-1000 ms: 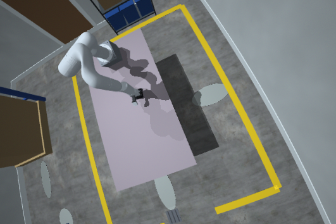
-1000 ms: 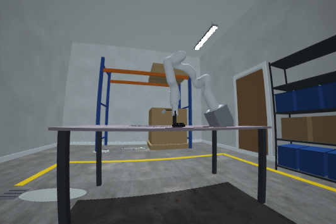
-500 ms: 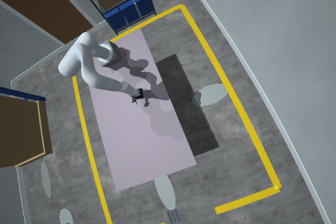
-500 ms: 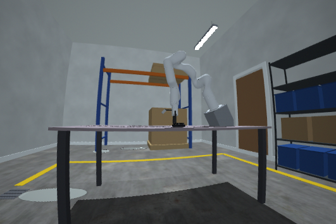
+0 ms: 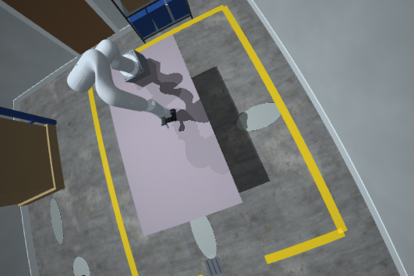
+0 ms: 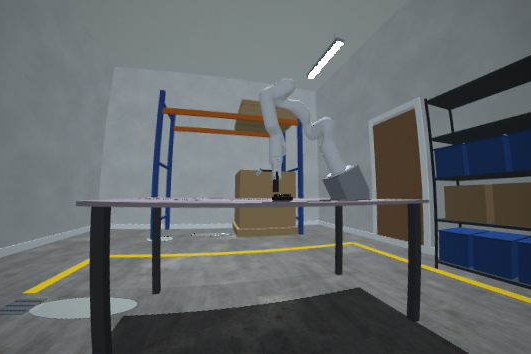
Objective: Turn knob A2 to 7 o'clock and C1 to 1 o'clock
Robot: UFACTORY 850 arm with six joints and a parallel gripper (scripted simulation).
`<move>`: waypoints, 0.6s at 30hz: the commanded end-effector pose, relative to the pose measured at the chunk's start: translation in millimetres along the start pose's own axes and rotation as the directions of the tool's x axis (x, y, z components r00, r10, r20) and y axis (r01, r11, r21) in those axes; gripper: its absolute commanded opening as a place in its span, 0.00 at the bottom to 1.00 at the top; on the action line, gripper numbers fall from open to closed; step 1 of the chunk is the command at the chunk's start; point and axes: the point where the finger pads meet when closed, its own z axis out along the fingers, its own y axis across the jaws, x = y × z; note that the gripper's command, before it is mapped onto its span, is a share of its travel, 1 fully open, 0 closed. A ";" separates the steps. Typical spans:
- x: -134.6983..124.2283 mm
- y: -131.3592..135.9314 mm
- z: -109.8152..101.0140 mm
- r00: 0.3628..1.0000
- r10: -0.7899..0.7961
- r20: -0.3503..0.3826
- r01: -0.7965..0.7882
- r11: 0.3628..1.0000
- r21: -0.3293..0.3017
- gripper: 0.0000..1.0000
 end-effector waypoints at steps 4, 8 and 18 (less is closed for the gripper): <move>0.7 -0.3 -13.1 1.000 0.000 0.001 0.000 1.000 -0.003 0.19; 0.7 -0.3 -16.2 1.000 0.000 0.001 0.000 1.000 -0.003 0.19; 0.7 -0.3 -16.3 1.000 0.000 0.001 0.000 1.000 -0.003 0.19</move>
